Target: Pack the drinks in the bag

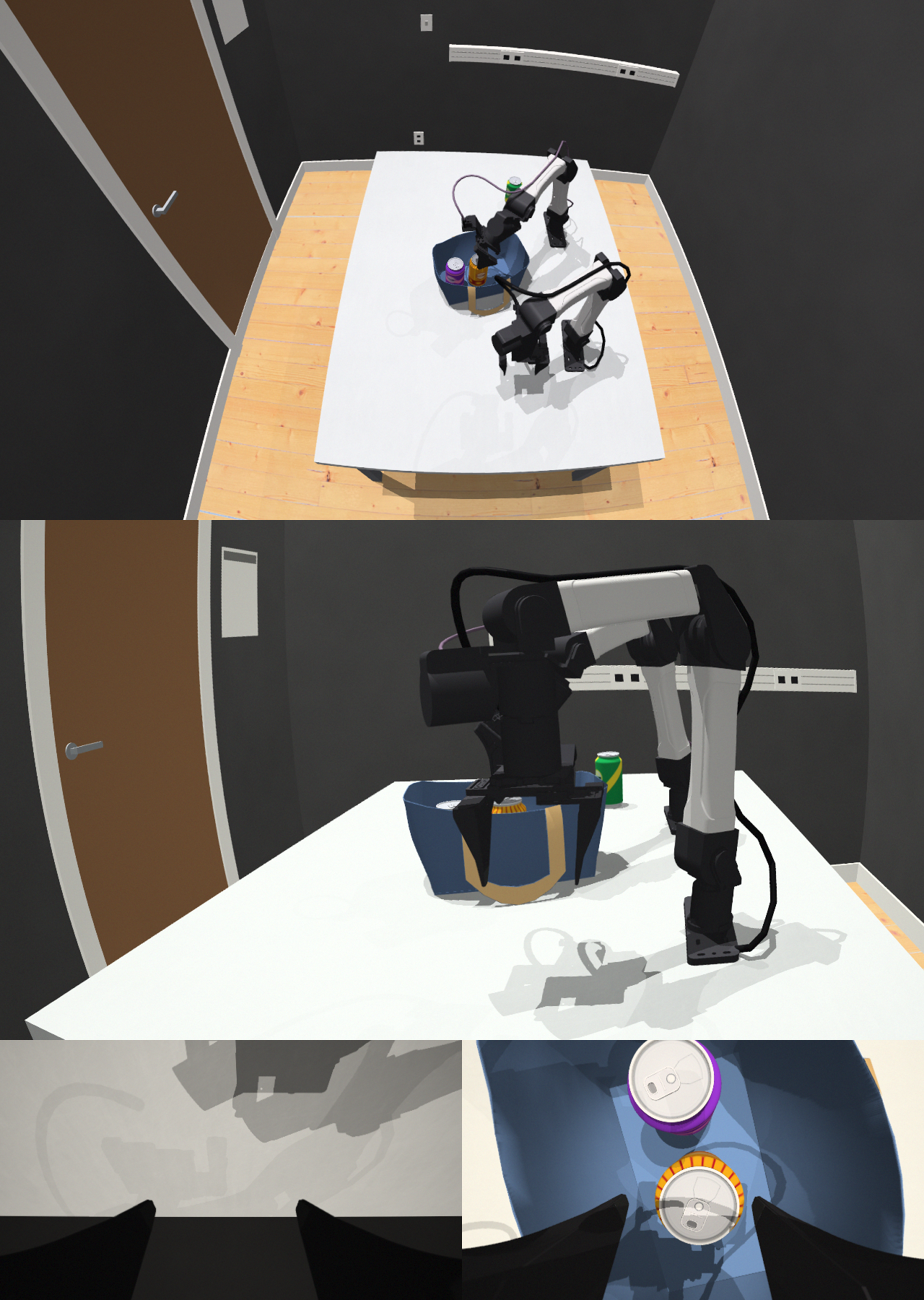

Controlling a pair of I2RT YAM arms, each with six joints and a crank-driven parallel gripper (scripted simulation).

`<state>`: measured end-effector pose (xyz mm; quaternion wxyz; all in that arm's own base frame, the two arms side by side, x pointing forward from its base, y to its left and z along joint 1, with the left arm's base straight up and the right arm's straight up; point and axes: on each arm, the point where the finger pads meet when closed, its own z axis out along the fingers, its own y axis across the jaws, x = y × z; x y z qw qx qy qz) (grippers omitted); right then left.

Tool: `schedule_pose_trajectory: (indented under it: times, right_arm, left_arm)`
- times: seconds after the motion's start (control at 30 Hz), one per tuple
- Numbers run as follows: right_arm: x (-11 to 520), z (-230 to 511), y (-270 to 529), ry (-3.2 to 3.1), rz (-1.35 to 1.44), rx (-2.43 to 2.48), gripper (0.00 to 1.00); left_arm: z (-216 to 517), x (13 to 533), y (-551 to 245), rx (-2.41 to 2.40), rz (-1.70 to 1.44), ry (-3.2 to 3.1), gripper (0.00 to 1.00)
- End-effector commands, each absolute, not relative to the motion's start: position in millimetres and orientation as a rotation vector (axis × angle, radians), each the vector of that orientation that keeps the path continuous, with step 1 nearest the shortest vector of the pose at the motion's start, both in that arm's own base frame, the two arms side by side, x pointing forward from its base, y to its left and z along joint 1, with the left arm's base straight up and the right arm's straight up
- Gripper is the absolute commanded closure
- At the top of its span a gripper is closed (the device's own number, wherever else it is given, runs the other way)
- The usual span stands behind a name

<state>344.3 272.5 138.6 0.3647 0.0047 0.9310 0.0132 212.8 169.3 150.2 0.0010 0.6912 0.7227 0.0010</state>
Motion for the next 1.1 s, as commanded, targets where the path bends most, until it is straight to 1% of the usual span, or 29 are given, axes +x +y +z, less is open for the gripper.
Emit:
schedule_pose_trajectory:
  times: [0.0,0.2,0.23,0.37,1.07]
  right_arm:
    - [341,171,274,2.381,0.063,0.014,0.09]
    - [344,181,278,2.364,0.085,0.022,0.09]
    - [340,179,273,2.393,0.045,0.009,0.09]
    - [341,179,275,2.415,0.027,-0.002,0.09]
    - [339,237,273,2.416,0.030,-0.003,0.09]
  left_arm:
    - [157,218,172,2.150,0.025,2.272,0.00]
    - [157,218,172,2.150,0.025,2.272,0.00]
    - [157,218,172,2.150,0.025,2.272,0.00]
    - [157,218,172,2.150,0.025,2.272,0.00]
    - [157,218,172,2.150,0.025,2.272,0.00]
